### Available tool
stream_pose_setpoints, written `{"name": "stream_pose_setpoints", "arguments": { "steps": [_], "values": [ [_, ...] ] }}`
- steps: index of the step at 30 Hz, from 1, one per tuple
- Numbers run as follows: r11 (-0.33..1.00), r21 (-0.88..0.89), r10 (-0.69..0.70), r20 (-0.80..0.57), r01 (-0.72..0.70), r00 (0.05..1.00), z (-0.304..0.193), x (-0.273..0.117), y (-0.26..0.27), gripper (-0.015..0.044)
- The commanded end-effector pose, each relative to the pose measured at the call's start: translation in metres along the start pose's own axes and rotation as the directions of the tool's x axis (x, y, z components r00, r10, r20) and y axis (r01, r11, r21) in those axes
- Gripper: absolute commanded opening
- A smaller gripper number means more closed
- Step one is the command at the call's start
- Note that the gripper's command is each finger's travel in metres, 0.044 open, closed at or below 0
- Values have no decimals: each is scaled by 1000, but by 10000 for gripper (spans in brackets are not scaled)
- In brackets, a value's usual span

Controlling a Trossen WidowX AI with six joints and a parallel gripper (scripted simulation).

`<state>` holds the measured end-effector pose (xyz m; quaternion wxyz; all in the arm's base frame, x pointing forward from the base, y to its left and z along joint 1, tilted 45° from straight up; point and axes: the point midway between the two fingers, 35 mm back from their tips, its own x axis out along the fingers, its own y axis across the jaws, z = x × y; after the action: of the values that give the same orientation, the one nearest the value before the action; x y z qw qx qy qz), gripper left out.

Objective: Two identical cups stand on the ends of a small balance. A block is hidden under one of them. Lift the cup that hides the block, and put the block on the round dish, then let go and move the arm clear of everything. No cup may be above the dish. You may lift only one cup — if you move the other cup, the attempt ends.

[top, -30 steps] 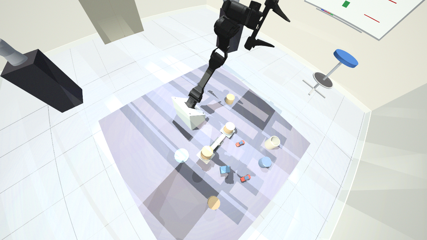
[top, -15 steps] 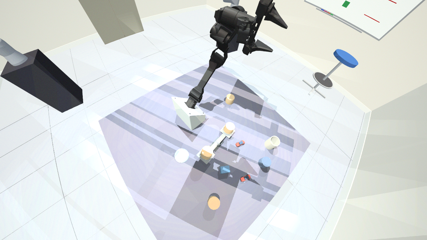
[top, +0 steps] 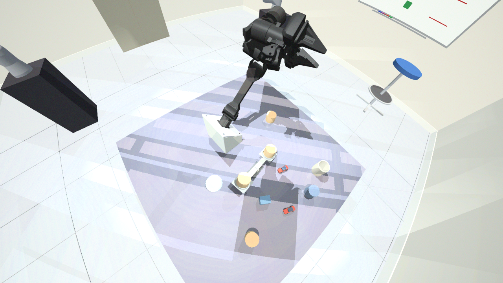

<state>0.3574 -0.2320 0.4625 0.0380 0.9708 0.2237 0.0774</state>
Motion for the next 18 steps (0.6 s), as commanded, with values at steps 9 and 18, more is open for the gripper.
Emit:
{"name": "stream_pose_setpoints", "arguments": {
  "steps": [9, 18],
  "values": [
    [903, 425, 49, 50, -66, 998, 49, -2, 10, 440],
    [732, 670, 75, 98, -122, 992, 85, -5, 12, 440]
  ]
}}
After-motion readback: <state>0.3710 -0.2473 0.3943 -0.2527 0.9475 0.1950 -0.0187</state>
